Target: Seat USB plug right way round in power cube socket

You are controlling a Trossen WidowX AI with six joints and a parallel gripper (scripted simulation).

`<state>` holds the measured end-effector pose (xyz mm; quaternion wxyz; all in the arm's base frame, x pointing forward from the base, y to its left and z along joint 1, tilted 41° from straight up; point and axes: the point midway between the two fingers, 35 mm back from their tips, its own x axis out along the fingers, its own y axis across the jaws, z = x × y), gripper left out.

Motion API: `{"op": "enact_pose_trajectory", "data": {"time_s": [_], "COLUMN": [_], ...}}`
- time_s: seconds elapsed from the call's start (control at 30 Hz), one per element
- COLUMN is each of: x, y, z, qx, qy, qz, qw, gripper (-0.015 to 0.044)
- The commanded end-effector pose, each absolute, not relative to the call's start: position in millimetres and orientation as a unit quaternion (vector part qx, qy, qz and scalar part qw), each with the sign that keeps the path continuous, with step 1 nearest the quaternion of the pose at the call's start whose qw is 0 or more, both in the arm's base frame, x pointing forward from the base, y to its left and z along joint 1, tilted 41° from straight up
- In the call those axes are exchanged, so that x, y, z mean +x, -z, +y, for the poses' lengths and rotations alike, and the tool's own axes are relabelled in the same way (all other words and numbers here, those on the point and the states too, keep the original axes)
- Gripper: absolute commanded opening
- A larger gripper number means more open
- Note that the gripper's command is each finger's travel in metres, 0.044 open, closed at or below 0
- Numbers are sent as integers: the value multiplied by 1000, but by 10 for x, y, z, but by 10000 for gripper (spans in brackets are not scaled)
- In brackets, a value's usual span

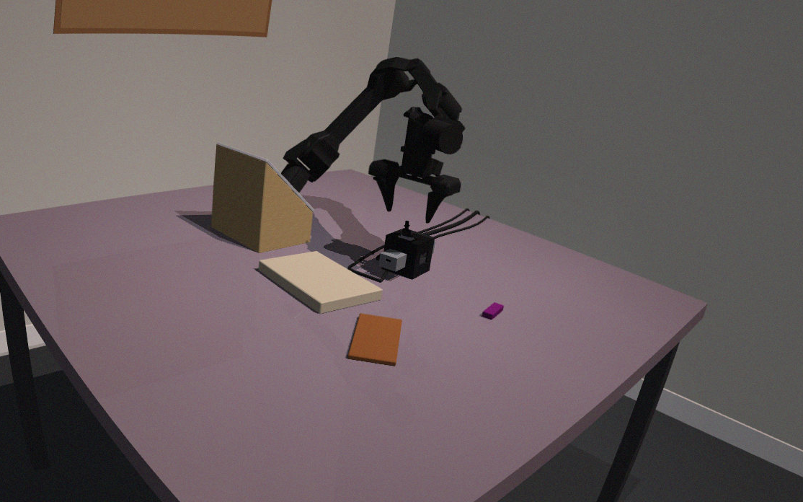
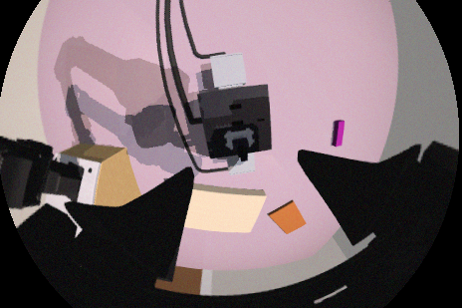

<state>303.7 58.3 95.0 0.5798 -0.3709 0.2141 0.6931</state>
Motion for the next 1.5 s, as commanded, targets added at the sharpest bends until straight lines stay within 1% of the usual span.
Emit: {"op": "enact_pose_trajectory", "data": {"time_s": [0.0, 0.5, 1.07, 1.47], "x": [3027, 3020, 3026, 3026], "y": [-910, -821, -836, -836], "z": [614, 690, 680, 680], "qx": [-367, -367, -370, -370], "qy": [-693, -693, -693, -693], "qz": [215, 214, 214, 214], "qw": [582, 582, 580, 580], "gripper": [440, 440, 0, 0]}}
